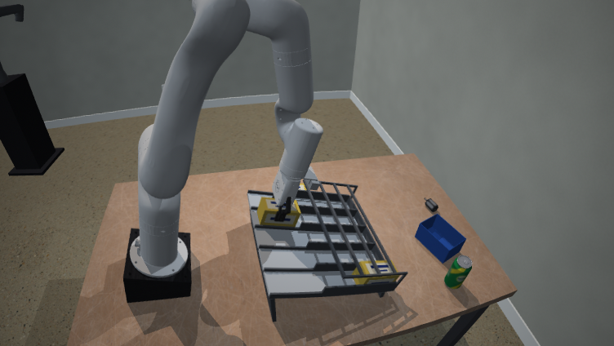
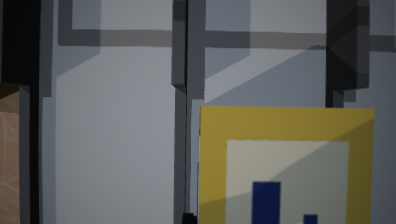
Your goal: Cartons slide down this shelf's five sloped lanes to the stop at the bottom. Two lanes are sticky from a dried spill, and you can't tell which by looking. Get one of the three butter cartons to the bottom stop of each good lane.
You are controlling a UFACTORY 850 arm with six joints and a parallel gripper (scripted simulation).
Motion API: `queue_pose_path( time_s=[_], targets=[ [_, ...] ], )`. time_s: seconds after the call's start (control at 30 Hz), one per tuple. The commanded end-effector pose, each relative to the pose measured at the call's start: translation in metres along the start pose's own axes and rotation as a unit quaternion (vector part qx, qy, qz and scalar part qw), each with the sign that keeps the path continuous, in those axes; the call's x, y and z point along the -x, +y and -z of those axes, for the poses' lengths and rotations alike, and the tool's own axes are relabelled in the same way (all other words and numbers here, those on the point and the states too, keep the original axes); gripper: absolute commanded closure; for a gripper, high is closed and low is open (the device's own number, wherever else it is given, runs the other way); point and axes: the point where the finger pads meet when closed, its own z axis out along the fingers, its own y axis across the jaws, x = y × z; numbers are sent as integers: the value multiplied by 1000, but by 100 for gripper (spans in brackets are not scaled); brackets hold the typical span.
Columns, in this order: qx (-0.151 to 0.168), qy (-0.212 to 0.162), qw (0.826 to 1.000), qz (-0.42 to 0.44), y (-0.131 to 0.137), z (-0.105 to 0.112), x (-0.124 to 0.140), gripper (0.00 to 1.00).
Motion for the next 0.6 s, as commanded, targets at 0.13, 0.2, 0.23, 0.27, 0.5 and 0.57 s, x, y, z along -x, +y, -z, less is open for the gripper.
queue_pose_path(
  time_s=[0.13,0.2,0.23,0.27,0.5,0.57],
  targets=[
    [0,1,1000,0,0,0,0,25],
    [0,1,1000,0,0,0,0,25],
    [0,1,1000,0,0,0,0,25],
    [0,1,1000,0,0,0,0,25],
    [0,1,1000,0,0,0,0,23],
    [0,1,1000,0,0,0,0,23]
  ],
)
